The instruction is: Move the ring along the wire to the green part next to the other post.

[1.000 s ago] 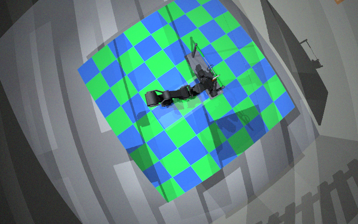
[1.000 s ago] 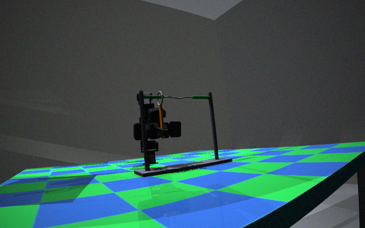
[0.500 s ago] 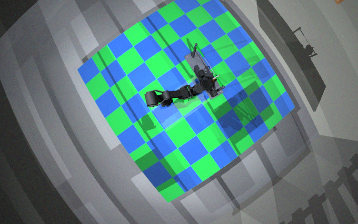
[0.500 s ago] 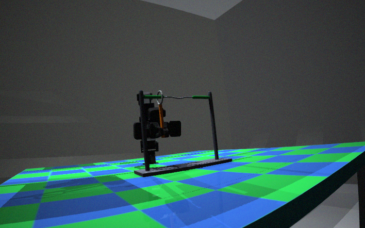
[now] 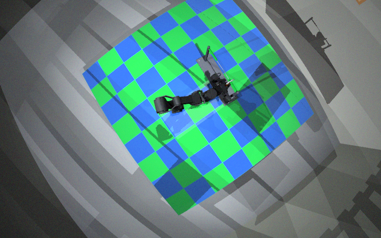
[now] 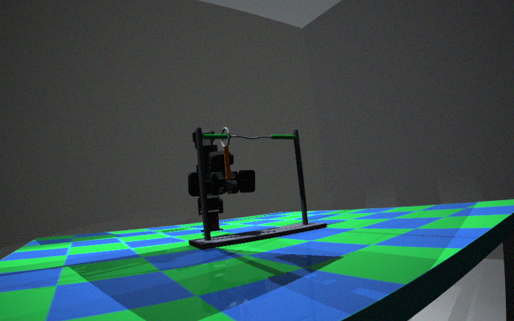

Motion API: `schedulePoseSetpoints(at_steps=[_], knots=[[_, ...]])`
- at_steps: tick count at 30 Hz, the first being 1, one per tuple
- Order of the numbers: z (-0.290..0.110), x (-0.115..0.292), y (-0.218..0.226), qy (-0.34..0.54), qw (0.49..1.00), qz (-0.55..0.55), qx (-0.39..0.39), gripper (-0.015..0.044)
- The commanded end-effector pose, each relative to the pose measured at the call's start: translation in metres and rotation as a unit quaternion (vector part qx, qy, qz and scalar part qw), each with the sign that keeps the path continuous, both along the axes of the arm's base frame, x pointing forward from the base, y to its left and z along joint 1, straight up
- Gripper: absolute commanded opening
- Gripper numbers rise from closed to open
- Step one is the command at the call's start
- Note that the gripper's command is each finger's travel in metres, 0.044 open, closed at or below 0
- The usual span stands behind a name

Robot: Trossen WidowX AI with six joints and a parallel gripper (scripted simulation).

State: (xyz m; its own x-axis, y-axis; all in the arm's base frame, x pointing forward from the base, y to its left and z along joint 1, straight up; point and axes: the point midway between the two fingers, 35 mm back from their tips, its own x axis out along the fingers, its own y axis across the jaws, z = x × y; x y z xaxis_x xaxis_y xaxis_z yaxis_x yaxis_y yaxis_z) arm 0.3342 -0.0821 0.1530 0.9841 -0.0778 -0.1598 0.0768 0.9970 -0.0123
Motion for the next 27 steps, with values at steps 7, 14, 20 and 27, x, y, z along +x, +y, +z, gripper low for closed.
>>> schedulePoseSetpoints(at_steps=[7, 14, 20, 27], knots=[[0.003, 0.001, 0.008, -0.002, 1.0, -0.002, 0.002, -0.015], [0.003, 0.001, 0.015, 0.0, 1.0, -0.002, 0.002, -0.015], [0.003, 0.002, 0.021, 0.0, 1.0, -0.002, 0.002, -0.015], [0.003, 0.002, 0.027, 0.001, 1.0, -0.004, -0.002, -0.015]])
